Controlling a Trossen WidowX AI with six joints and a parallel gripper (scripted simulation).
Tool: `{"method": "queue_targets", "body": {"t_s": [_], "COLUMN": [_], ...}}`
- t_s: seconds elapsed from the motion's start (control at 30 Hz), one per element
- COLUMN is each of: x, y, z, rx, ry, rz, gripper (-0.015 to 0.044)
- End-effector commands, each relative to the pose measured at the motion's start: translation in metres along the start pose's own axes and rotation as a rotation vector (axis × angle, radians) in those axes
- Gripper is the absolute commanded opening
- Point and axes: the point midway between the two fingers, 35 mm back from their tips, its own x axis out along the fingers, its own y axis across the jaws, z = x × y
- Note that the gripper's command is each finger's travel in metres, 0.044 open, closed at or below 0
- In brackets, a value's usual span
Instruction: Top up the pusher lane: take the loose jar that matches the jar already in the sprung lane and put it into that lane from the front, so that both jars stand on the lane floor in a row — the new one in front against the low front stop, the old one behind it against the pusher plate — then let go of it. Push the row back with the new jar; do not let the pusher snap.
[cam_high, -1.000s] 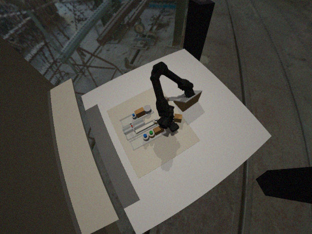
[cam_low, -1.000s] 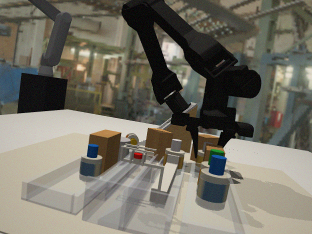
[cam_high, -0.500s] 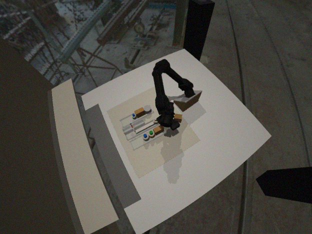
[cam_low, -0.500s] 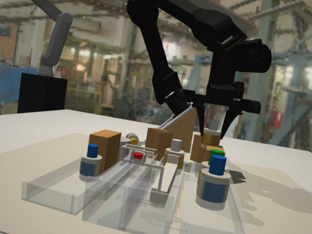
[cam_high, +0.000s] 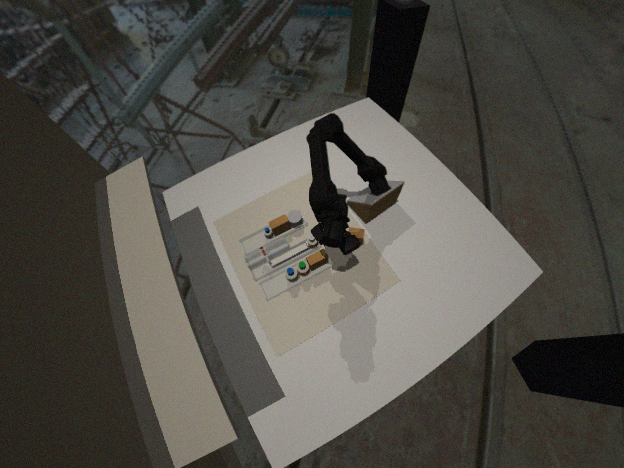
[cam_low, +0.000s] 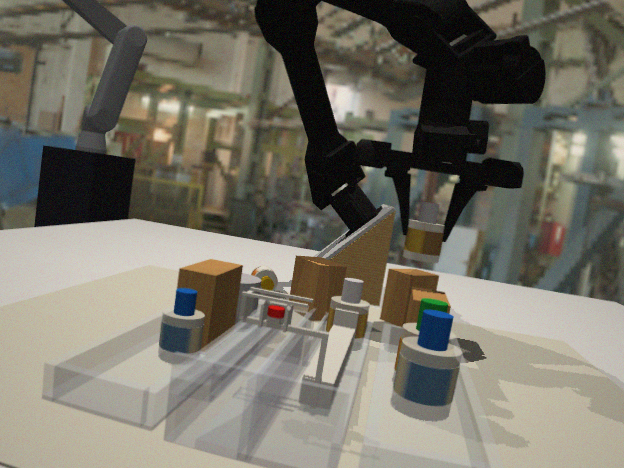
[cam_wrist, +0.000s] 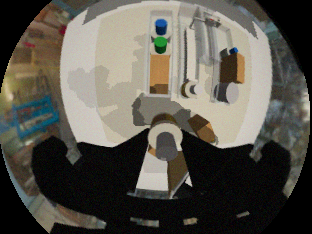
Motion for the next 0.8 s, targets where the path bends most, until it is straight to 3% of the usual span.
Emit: {"method": "queue_targets", "body": {"t_s": [0.0,0.37,0.77], "x": [0.011,0.045,0.067], "y": [-0.019,-0.068,-0.069], "z": [0.008,0.016,0.016], "rx": [0.011,0.033,0.034], "ry": [-0.003,-0.003,-0.004], "rz": [0.003,-0.009,-0.010], "gripper": [0.0000,0.0000,0.0000]}}
